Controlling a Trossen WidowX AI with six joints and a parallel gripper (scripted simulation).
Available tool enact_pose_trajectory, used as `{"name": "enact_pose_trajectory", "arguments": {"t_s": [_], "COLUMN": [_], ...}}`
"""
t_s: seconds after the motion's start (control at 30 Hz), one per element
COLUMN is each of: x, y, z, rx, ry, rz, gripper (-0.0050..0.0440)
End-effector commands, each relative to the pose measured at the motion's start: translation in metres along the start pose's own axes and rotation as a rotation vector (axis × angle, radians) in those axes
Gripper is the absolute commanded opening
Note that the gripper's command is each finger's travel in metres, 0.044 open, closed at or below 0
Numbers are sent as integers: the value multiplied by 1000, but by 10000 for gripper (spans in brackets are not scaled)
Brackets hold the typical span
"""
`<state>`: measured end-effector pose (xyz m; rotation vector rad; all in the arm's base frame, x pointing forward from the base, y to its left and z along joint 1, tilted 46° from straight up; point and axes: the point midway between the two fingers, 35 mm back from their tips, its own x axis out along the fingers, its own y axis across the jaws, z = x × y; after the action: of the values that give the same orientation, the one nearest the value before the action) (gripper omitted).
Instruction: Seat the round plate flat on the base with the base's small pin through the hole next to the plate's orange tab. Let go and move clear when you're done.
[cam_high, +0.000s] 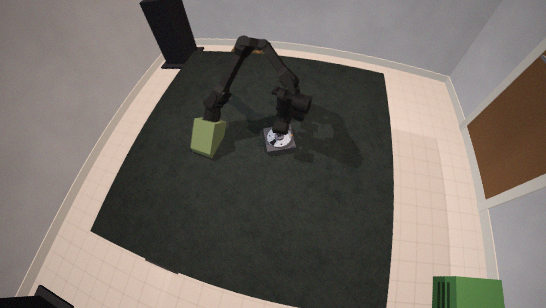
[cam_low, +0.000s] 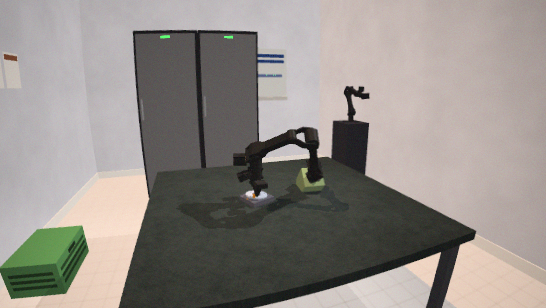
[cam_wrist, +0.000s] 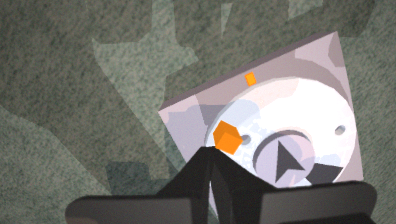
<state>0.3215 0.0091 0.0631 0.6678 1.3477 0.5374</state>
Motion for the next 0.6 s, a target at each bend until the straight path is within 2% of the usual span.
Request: {"name": "enact_pose_trajectory", "arguments": {"t_s": [0.0, 0.57], "x": [-3, -5], "y": [2, -2], "z": [8, 16], "rx": [-15, -16], "ry": [-13, -15], "rz": [-4, -5], "gripper": [-50, -50]}}
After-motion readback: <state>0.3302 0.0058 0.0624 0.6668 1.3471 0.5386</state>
